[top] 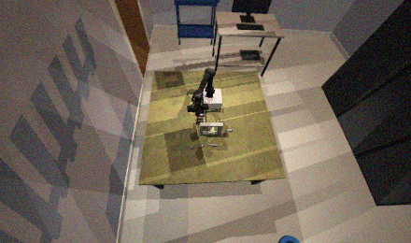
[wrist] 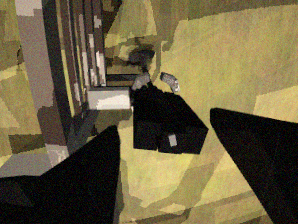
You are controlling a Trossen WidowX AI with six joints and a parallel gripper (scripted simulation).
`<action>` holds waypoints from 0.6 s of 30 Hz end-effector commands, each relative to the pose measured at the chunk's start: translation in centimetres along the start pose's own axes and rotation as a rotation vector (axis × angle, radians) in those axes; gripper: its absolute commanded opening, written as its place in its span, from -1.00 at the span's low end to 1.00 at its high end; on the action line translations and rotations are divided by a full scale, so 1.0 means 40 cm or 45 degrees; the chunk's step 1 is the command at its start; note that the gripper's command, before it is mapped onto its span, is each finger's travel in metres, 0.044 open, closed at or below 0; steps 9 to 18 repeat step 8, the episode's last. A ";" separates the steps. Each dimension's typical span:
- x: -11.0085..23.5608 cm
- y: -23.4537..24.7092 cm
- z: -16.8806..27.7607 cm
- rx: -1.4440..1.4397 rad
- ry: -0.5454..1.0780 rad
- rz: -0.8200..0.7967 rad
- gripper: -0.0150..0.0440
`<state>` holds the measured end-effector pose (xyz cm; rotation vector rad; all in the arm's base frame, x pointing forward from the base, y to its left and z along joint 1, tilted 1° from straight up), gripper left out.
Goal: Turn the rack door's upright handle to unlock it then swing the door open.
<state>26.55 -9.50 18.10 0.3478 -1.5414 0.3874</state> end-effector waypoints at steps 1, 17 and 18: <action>0.014 0.000 -0.001 0.006 -0.004 -0.004 0.49; 0.040 0.000 0.000 0.006 -0.004 -0.004 0.49; 0.040 0.000 0.000 0.006 -0.004 -0.004 0.49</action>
Point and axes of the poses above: the point midway between the two fingers, 35 mm back from their tips, its own x axis back along the fingers, its own y axis across the jaws, z = x × y, the point moved 8 cm from there along x, back along the fingers, and after that the axes turned 10 degrees about x, right-handed, at the moved point
